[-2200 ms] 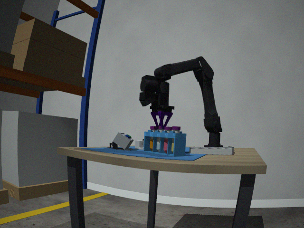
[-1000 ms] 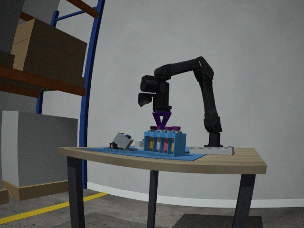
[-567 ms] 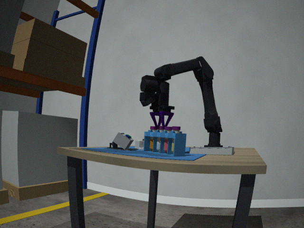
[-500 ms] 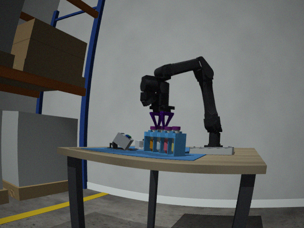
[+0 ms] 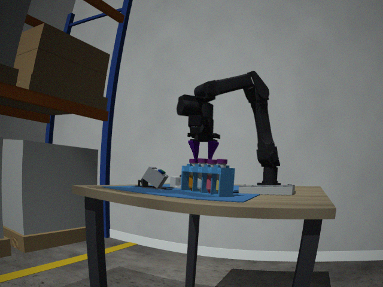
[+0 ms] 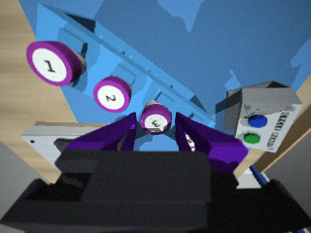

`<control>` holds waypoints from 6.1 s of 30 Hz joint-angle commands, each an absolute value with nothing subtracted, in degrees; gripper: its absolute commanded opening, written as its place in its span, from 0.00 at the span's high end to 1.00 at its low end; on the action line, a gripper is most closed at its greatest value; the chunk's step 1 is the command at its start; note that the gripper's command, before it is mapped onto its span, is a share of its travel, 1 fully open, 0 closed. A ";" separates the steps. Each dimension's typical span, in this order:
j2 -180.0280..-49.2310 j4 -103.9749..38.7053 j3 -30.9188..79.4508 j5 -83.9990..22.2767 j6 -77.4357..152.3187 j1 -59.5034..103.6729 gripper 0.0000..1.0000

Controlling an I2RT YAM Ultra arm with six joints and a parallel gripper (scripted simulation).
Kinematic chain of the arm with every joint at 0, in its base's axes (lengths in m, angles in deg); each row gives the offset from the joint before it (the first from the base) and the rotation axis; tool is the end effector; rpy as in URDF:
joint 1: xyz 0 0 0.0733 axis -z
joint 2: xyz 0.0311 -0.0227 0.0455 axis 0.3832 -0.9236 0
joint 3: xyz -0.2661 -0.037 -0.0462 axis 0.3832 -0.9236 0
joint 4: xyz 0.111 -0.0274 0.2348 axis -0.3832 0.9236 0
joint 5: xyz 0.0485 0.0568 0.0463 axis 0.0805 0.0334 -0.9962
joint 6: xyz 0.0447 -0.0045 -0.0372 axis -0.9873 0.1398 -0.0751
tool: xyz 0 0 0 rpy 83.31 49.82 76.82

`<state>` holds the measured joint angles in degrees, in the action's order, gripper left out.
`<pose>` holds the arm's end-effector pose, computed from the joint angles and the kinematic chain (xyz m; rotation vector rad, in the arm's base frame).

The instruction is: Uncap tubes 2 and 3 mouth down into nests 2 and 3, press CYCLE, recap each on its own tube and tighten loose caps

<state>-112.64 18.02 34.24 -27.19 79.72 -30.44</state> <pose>0.1957 0.2570 0.2214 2.3063 -2.1026 0.0932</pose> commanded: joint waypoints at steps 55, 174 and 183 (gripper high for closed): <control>-111.94 18.05 34.52 -27.24 117.40 -30.45 1.00; -111.97 17.71 34.22 -27.22 13.85 -30.45 0.51; -111.96 17.70 34.21 -27.22 37.73 -30.44 0.51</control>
